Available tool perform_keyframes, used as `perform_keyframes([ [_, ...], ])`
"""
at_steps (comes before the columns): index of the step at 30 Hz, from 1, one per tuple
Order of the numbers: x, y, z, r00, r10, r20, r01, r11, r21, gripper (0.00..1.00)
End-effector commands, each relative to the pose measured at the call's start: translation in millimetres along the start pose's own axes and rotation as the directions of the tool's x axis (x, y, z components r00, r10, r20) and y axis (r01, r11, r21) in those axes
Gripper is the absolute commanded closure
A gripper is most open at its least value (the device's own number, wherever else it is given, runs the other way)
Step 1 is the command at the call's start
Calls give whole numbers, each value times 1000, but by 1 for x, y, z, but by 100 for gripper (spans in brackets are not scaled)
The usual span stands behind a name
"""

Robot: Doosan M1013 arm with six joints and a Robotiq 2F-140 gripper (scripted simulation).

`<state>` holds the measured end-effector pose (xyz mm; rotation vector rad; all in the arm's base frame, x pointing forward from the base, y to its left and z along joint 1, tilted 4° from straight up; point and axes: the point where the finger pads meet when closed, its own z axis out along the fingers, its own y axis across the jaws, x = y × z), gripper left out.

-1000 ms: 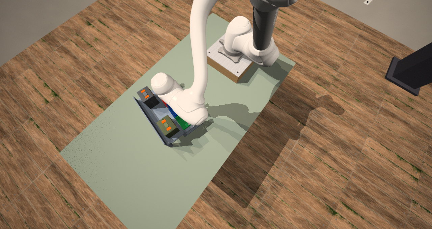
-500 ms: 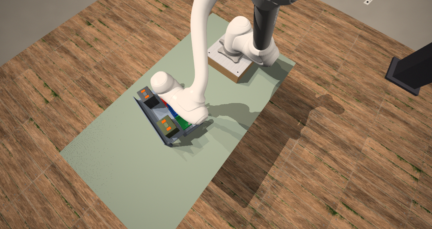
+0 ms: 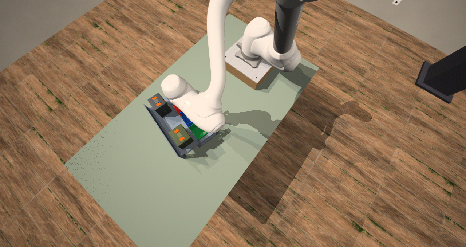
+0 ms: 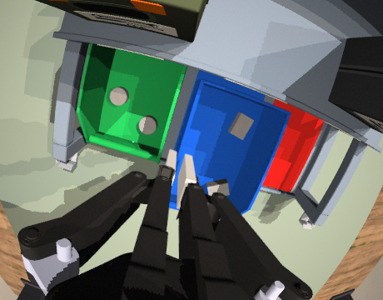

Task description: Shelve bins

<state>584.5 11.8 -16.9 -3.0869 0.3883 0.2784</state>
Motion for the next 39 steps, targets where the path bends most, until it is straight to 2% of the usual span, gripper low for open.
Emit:
perform_keyframes([
  [1, 3, -1, -10, 1000, 4, -6, -4, 1000, -1, 85],
  [14, 0, -1, -34, 1000, 4, -6, -4, 1000, -1, 85],
  [39, -3, 0, -65, 1000, 4, -6, -4, 1000, -1, 85],
])
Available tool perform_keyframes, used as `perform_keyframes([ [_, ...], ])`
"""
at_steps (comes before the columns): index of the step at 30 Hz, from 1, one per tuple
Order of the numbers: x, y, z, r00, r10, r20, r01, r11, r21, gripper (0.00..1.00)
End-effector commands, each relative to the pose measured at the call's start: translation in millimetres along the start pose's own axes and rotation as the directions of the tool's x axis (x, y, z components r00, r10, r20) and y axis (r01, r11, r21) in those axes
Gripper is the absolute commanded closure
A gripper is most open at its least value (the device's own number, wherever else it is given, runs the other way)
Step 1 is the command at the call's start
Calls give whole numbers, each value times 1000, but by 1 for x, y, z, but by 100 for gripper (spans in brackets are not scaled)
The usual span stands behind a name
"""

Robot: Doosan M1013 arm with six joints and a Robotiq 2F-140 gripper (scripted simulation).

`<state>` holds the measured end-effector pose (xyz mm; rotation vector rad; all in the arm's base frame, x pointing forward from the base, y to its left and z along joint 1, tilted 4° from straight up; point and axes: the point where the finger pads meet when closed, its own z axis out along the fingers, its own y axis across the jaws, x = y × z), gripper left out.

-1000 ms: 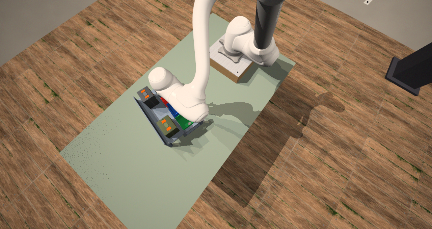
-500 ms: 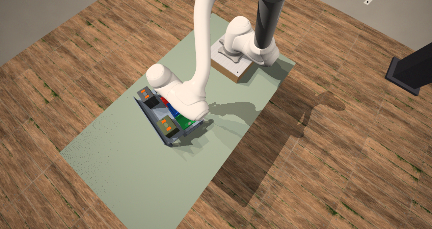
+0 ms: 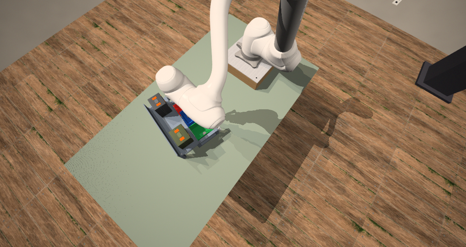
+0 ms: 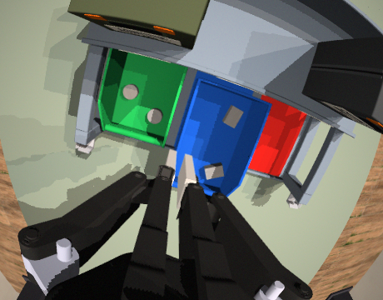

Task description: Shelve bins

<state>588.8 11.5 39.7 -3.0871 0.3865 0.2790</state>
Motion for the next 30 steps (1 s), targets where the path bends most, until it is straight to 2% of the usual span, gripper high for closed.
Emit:
perform_keyframes([
  [1, 3, 0, -9, 1000, 5, -6, -5, 1000, -1, 85],
  [30, 2, 0, -17, 1000, 5, -6, -5, 1000, -1, 85],
])
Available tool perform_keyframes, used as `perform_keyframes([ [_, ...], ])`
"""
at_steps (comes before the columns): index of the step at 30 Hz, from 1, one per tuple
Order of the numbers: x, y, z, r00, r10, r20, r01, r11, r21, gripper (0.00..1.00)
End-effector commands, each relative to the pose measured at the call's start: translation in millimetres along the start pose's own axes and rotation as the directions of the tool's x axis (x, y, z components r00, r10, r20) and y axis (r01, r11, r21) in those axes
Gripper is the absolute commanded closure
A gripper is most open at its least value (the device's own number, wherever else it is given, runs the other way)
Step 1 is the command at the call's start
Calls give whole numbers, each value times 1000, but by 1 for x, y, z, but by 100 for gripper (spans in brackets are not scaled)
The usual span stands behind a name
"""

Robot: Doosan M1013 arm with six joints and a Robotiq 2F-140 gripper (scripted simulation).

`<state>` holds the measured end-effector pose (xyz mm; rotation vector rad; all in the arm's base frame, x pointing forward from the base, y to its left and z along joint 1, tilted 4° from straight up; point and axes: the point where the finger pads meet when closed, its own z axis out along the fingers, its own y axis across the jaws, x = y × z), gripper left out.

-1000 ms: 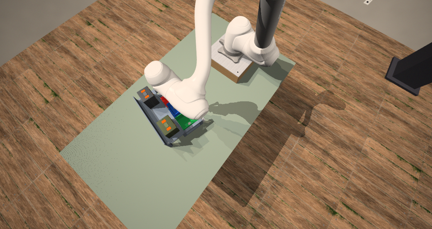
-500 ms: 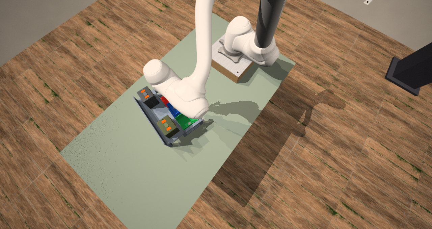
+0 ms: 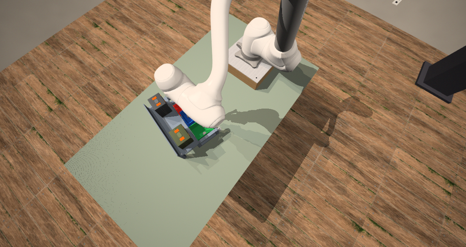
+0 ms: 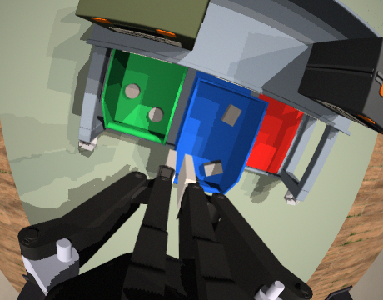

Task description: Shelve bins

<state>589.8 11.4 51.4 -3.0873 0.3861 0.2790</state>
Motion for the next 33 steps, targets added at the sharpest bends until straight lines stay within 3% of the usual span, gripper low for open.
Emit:
perform_keyframes([
  [1, 3, 0, -5, 1000, 5, -6, -5, 1000, -1, 85],
  [28, 9, 1, -11, 1000, 8, -13, -8, 1000, 1, 85],
  [29, 9, 1, -11, 1000, 8, -13, -8, 1000, 1, 90],
  [33, 9, 1, -12, 1000, 8, -13, -8, 1000, 1, 90],
])
